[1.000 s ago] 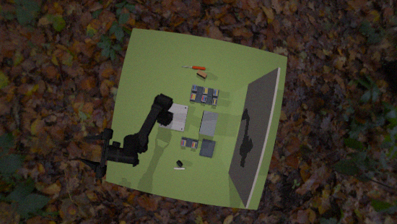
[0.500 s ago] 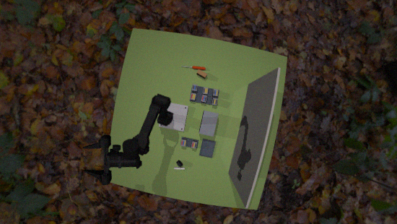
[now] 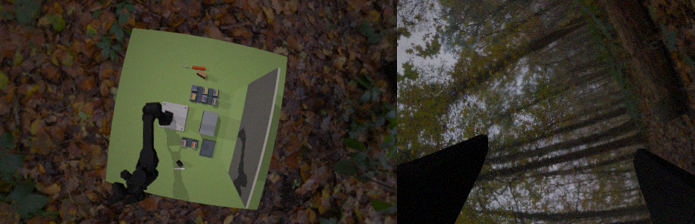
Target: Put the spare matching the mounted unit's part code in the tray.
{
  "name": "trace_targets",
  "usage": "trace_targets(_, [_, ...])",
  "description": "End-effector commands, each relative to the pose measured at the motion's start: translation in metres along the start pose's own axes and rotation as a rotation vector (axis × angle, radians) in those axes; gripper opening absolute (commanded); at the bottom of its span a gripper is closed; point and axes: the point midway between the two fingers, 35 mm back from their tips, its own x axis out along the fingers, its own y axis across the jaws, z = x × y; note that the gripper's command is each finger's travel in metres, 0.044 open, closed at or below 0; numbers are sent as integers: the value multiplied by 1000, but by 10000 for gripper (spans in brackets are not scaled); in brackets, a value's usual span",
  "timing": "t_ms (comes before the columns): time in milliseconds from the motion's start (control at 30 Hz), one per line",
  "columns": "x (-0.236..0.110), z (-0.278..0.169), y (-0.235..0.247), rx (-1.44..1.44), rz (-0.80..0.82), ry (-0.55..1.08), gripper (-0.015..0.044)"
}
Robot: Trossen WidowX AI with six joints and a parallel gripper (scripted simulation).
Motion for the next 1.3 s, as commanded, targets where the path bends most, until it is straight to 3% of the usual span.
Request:
trace_targets(0, [-20,-48,-55,-227,-184,178,440])
trace_targets(267, [-88,-117,-126,-478,-389,531,440])
trace_targets(567, [-155,-149,-177,-765,-505,817,440])
trace_targets(900, [-310,-166,-236,-1230,-574,1452,440])
trace_targets(1267, [-481,-107,-244,-1705,-343,2297,440])
